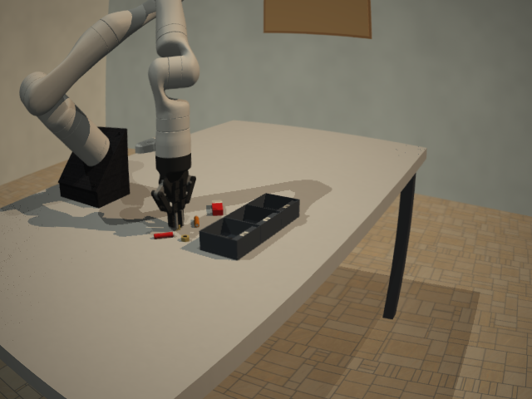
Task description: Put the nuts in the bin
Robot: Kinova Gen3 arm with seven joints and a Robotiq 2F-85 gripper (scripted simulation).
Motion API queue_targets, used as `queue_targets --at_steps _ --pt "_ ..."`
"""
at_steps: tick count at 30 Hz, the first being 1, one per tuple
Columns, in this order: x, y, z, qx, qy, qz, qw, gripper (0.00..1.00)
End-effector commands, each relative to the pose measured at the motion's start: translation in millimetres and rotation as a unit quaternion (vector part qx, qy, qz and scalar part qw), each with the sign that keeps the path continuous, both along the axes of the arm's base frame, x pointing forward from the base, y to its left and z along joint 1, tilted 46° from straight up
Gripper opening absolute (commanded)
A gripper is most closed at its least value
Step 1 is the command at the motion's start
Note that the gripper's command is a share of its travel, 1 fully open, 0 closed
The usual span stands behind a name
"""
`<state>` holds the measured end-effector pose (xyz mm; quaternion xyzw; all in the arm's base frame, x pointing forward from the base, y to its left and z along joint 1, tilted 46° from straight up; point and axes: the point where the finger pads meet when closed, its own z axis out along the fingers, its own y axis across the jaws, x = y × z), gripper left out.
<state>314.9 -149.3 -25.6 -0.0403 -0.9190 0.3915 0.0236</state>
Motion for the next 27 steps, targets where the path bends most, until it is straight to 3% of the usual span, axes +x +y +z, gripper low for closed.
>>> queue_targets --at_steps 1,8,27 --pt "0.5 0.3 0.0 0.0 0.0 0.0 1.0 0.11" --pt "0.5 0.3 0.0 0.0 0.0 0.0 1.0 0.11" --pt "4.7 41.0 39.3 0.0 0.0 0.0 1.0 0.11"
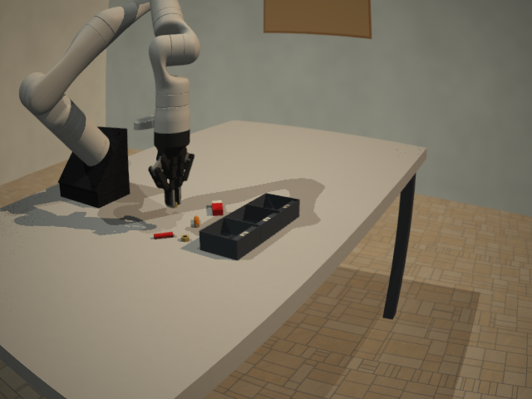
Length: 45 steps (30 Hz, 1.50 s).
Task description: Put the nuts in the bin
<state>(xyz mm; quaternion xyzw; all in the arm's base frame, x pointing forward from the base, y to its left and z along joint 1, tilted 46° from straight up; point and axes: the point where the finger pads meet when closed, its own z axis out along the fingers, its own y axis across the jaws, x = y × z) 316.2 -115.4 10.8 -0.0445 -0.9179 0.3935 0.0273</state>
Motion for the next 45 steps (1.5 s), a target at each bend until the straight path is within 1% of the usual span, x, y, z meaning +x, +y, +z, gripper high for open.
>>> queue_targets --at_steps 1,19,29,30,32,34,37,41,44,45 --pt "3.6 9.5 5.2 0.002 -0.002 0.006 1.0 0.11" --pt "3.6 9.2 5.0 0.002 -0.002 0.006 1.0 0.11" --pt "61.6 -2.1 10.6 0.002 -0.002 0.006 1.0 0.11" --pt "67.4 -3.3 11.1 0.004 0.016 0.023 1.0 0.11" --pt "67.4 -3.3 11.1 0.004 0.016 0.023 1.0 0.11" --pt "79.2 -5.5 12.3 0.008 0.052 0.058 0.997 0.11" --pt "96.8 -9.0 14.0 0.014 0.105 0.109 0.988 0.11" --pt "120.3 -13.5 16.2 0.022 0.176 0.177 0.968 0.11" --pt "137.9 -17.0 17.9 0.028 0.227 0.226 0.947 0.11" --pt "139.8 -17.3 18.1 0.029 0.244 0.242 0.938 0.11"
